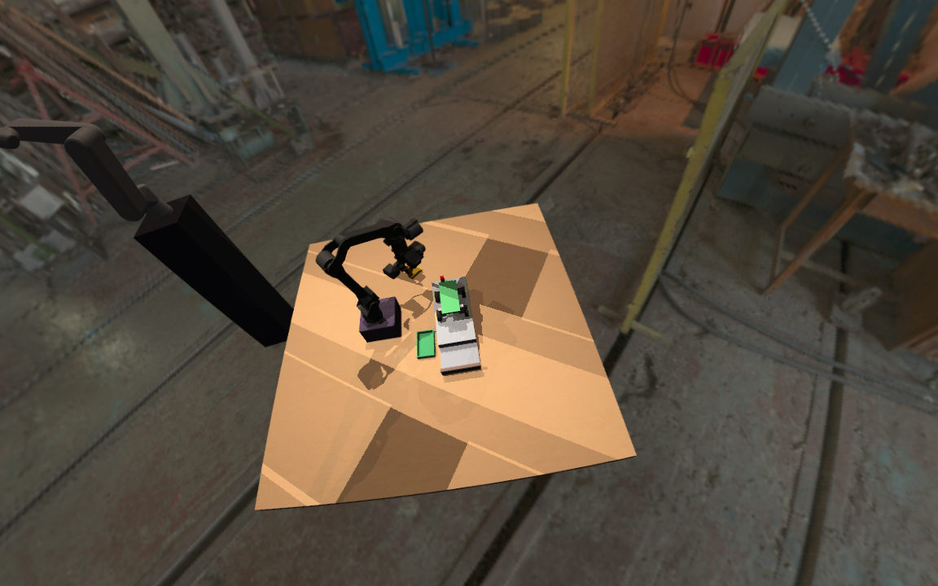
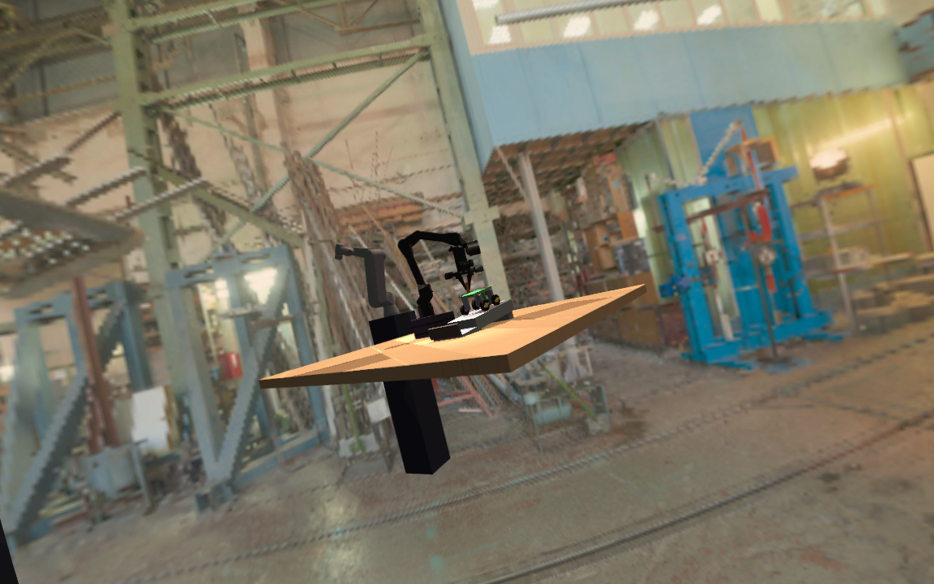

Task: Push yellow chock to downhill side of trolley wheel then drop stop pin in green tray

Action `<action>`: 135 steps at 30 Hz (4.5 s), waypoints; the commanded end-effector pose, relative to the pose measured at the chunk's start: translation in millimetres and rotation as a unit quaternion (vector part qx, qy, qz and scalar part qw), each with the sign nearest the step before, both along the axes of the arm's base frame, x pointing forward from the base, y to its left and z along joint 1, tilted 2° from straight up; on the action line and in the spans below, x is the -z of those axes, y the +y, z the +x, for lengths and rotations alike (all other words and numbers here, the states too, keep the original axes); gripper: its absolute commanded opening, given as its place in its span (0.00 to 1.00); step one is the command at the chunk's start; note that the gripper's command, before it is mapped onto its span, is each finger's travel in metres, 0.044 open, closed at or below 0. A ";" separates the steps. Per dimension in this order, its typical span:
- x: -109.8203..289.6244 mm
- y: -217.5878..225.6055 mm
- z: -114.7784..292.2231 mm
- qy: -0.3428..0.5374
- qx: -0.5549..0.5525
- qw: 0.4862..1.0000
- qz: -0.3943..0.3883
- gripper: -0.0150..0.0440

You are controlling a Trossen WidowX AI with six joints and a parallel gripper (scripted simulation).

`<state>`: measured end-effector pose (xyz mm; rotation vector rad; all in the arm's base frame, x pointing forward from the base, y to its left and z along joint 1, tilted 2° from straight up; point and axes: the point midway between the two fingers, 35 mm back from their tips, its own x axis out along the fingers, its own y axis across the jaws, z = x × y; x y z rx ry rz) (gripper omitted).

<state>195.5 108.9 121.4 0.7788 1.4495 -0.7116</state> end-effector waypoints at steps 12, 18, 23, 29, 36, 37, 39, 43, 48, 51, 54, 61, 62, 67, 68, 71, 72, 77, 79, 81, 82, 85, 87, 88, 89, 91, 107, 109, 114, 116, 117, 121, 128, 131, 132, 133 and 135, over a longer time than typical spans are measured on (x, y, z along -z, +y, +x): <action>-0.1 -0.2 -0.1 -0.009 -0.254 0.967 -0.003 0.25; -0.1 -0.1 -0.1 -0.013 -0.350 0.937 -0.004 0.25; -0.1 -0.1 -0.1 -0.013 -0.361 0.933 -0.004 0.25; 0.7 -8.1 0.9 -0.014 -0.370 0.929 -0.005 0.25; 2.9 -33.1 4.1 -0.014 -0.386 0.923 -0.006 0.25; 3.2 -36.6 4.6 -0.014 -0.386 0.922 -0.006 0.25; 3.7 -43.5 5.5 -0.014 -0.387 0.922 -0.007 0.25; 4.8 -57.1 7.3 -0.014 -0.388 0.922 -0.007 0.25; 6.2 -74.3 9.3 -0.013 -0.388 0.921 -0.008 0.25; 7.0 -84.5 10.4 -0.013 -0.388 0.921 -0.009 0.25; 7.8 -94.8 11.2 -0.013 -0.388 0.921 -0.009 0.25; 9.9 -118.8 12.7 -0.013 -0.388 0.921 -0.010 0.25; 10.2 -122.1 13.0 -0.013 -0.388 0.921 -0.011 0.25; 11.8 -139.1 13.8 -0.012 -0.388 0.921 -0.011 0.25; 12.1 -142.5 14.0 -0.012 -0.388 0.921 -0.012 0.25; 13.2 -152.7 14.3 -0.012 -0.388 0.921 -0.012 0.25; 13.5 -156.0 14.5 -0.012 -0.388 0.921 -0.012 0.25; 15.2 -173.0 15.1 -0.012 -0.388 0.921 -0.013 0.25; 16.1 -181.2 15.3 -0.011 -0.388 0.921 -0.013 0.25; 17.0 -189.0 15.4 -0.011 -0.388 0.921 -0.014 0.25; 17.5 -192.9 15.6 -0.011 -0.388 0.921 -0.014 0.25; 18.7 -204.6 15.8 -0.011 -0.388 0.921 -0.014 0.25; 19.5 -212.3 16.1 -0.011 -0.388 0.921 -0.015 0.25; 19.9 -216.1 16.2 -0.011 -0.388 0.921 -0.015 0.25; 20.3 -220.0 16.3 -0.011 -0.388 0.921 -0.015 0.25; 21.0 -227.8 16.6 -0.010 -0.388 0.921 -0.015 0.25; 25.8 -288.4 18.5 -0.010 -0.388 0.921 -0.016 0.25; 26.0 -289.6 18.3 -0.018 -0.388 0.921 -0.003 0.25; 26.0 -292.7 17.8 -0.037 -0.388 0.921 0.028 0.25; 26.0 -292.7 17.8 -0.037 -0.388 0.921 0.028 0.25; 26.2 -292.9 18.6 -0.037 -0.388 0.921 0.028 0.25; 28.5 -295.8 29.8 -0.038 -0.388 0.921 0.027 0.25; 31.7 -299.7 46.7 -0.038 -0.388 0.921 0.027 0.25; 32.4 -299.7 47.1 -0.038 -0.388 0.921 0.027 0.25; 34.2 -299.5 46.7 -0.038 -0.388 0.921 0.027 0.25; 36.3 -299.2 46.6 -0.038 -0.388 0.921 0.027 0.25; 42.8 -298.8 46.4 -0.038 -0.388 0.921 0.027 0.25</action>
